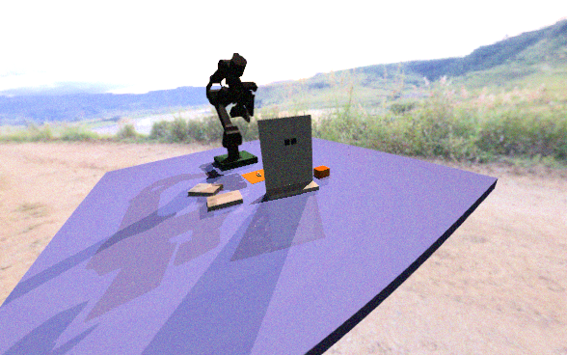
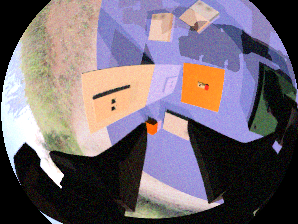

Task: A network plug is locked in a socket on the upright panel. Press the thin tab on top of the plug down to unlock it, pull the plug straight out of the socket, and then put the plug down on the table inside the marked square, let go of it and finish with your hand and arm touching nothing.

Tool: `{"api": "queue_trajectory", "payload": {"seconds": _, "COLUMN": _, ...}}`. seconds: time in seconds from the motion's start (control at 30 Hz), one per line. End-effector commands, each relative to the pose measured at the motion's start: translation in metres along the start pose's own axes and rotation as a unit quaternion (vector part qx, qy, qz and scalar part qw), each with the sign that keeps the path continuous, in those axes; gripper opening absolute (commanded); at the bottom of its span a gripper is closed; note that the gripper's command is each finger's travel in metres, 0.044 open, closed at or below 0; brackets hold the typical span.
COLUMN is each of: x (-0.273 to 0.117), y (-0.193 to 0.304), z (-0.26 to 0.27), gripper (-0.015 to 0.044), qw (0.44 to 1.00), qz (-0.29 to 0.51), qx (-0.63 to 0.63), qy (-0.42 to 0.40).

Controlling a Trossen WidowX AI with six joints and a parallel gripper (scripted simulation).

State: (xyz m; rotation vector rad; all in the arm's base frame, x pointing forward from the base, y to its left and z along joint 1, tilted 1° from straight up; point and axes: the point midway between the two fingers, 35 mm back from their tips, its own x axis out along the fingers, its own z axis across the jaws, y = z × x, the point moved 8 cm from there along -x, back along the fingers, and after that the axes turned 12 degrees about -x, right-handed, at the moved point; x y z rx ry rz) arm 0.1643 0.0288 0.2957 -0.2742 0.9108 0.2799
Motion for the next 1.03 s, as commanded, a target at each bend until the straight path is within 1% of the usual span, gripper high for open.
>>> {"api": "queue_trajectory", "payload": {"seconds": 0.0, "x": -0.0015, "y": 0.0002, "z": 0.0005, "gripper": 0.0261, "qw": 1.000, "qz": 0.003, "qx": -0.002, "qy": 0.001}}
{"api": "queue_trajectory", "payload": {"seconds": 0.23, "x": -0.0015, "y": 0.0002, "z": 0.0005, "gripper": 0.0440, "qw": 1.000, "qz": 0.003, "qx": -0.002, "qy": 0.001}}
{"api": "queue_trajectory", "payload": {"seconds": 1.0, "x": -0.0015, "y": 0.0002, "z": 0.0005, "gripper": 0.0440, "qw": 1.000, "qz": 0.003, "qx": -0.002, "qy": 0.001}}
